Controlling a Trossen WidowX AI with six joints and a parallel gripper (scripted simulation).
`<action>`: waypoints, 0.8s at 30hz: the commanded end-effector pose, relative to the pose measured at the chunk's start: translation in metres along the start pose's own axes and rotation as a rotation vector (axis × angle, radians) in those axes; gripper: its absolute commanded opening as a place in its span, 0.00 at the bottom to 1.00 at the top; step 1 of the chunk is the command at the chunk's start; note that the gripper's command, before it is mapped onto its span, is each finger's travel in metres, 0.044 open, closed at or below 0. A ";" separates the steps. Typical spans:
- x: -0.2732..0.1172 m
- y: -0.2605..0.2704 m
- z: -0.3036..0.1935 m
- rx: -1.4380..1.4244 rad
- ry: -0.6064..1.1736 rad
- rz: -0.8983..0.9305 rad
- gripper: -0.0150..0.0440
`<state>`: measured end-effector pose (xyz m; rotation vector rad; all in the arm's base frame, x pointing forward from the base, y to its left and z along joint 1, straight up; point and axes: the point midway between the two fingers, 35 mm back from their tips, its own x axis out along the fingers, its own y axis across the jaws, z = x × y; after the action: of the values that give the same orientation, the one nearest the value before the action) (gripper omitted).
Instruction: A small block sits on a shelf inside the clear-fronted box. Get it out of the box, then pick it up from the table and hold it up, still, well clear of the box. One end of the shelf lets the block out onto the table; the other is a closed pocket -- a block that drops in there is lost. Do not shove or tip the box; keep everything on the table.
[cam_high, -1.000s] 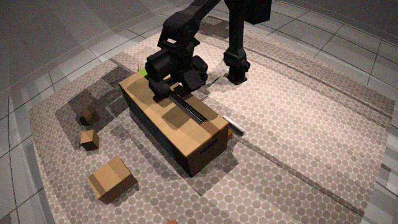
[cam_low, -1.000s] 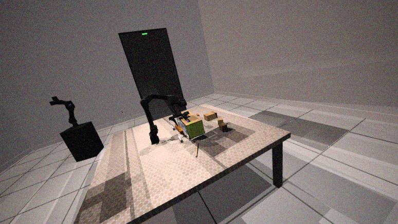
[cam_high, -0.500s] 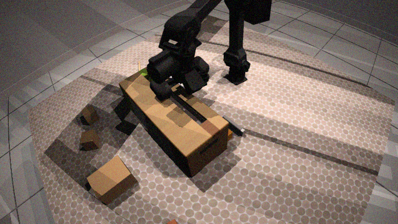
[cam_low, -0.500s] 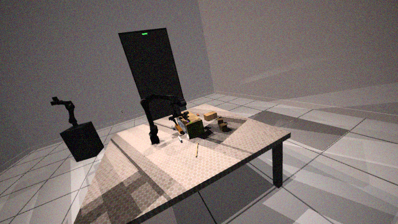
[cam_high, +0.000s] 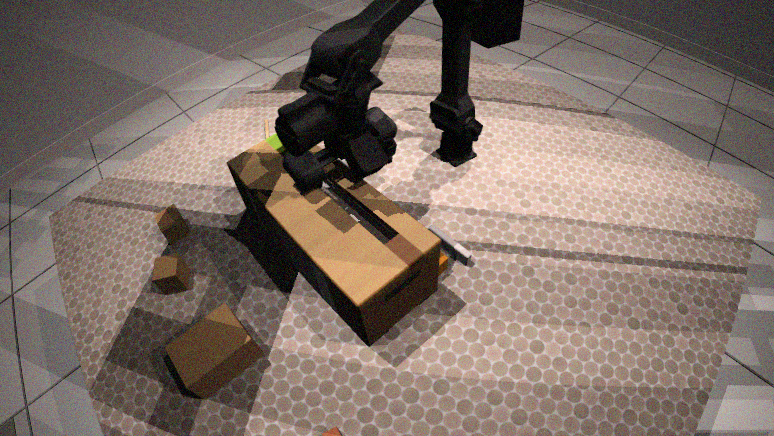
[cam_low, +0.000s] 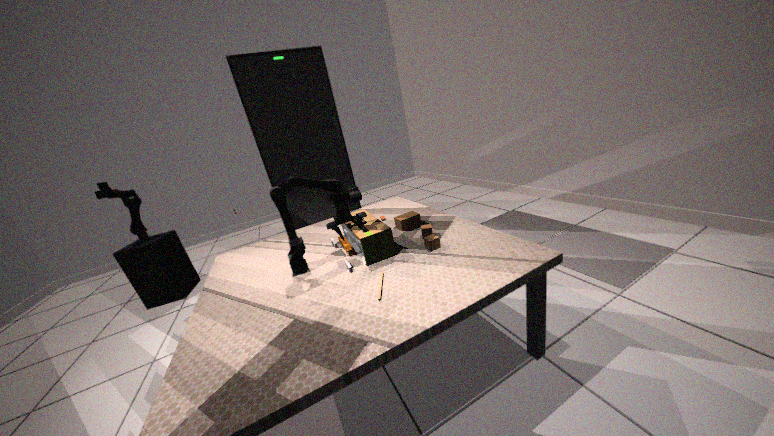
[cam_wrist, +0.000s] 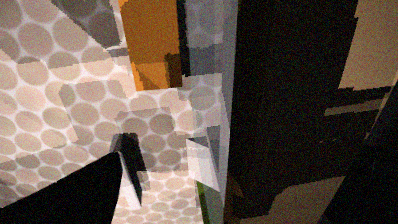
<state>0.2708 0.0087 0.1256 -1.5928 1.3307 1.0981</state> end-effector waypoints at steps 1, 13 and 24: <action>0.002 0.000 -0.005 0.000 0.004 0.001 0.93; 0.006 0.000 -0.017 0.000 0.005 0.001 0.93; 0.010 0.000 -0.027 0.000 0.006 0.001 0.93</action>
<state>0.2748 -0.0147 0.1259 -1.5960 1.3295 1.0968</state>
